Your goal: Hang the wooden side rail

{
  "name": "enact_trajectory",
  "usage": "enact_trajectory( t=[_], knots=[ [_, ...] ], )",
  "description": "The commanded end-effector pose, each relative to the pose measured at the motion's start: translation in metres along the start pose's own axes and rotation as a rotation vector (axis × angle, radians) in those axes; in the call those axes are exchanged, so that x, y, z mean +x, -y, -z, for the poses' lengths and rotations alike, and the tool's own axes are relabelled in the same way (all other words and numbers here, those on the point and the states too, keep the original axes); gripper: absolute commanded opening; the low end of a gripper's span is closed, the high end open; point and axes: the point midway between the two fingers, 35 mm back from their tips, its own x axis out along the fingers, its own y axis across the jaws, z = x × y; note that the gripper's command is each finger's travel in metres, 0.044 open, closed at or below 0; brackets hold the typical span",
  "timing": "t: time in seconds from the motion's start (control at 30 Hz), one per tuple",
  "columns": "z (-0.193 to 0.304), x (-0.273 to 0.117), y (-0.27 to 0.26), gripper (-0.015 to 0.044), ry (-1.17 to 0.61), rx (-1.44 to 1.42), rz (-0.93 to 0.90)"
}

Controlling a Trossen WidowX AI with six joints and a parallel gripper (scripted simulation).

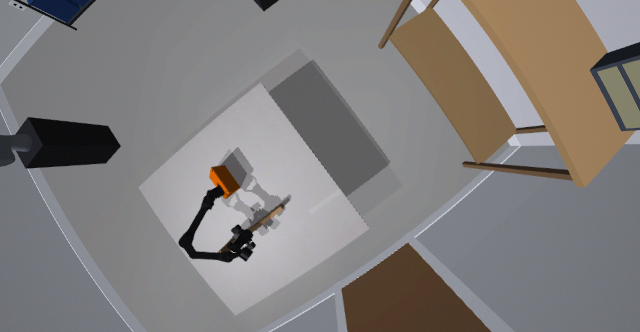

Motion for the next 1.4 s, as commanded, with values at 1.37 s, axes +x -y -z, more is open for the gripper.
enact_trajectory(
  t=[1.37],
  knots=[
    [-0.0020, -0.0145, 0.0029, 0.0000, 0.012, 0.004, 0.018]
  ],
)
